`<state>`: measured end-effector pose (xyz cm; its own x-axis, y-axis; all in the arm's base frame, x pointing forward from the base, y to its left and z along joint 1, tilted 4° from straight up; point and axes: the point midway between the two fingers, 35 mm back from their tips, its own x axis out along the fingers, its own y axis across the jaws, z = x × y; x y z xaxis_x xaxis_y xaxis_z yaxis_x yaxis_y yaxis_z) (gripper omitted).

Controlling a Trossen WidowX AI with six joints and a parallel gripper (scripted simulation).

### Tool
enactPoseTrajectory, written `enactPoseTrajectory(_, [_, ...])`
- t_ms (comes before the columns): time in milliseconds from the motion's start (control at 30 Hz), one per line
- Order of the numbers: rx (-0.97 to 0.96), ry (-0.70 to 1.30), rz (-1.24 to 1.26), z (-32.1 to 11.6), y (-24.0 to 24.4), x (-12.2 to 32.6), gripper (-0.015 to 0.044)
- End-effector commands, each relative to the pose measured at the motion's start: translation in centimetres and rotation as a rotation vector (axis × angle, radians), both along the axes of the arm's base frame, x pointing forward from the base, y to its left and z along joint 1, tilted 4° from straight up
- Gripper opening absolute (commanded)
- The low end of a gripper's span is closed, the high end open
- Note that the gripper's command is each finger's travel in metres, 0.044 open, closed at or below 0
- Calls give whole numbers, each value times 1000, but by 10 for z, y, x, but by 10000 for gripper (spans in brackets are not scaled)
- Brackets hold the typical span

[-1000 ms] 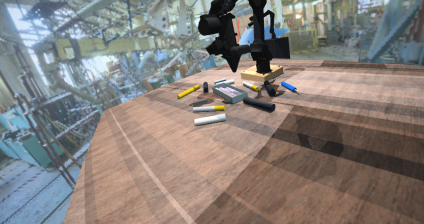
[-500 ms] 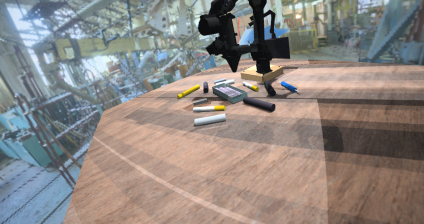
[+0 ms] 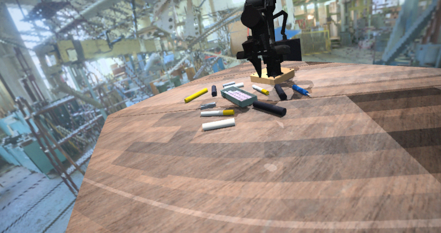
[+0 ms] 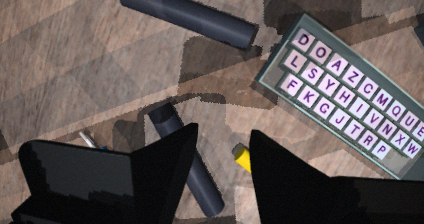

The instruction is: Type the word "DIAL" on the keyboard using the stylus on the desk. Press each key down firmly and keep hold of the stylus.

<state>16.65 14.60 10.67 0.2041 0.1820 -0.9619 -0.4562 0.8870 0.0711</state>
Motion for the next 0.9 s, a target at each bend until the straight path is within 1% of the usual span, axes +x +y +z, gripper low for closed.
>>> enactPoseTrajectory(0, [26,-73,181,-6,18,-25,150])
enactPoseTrajectory(167, [93,-177,452,-13,40,-67,150])
enactPoseTrajectory(333, [182,-269,713,-22,49,-112,150])
enactPoseTrajectory(400, [210,-291,781,-24,50,-124,150])
enactPoseTrajectory(867, [214,-294,789,-31,51,-125,150])
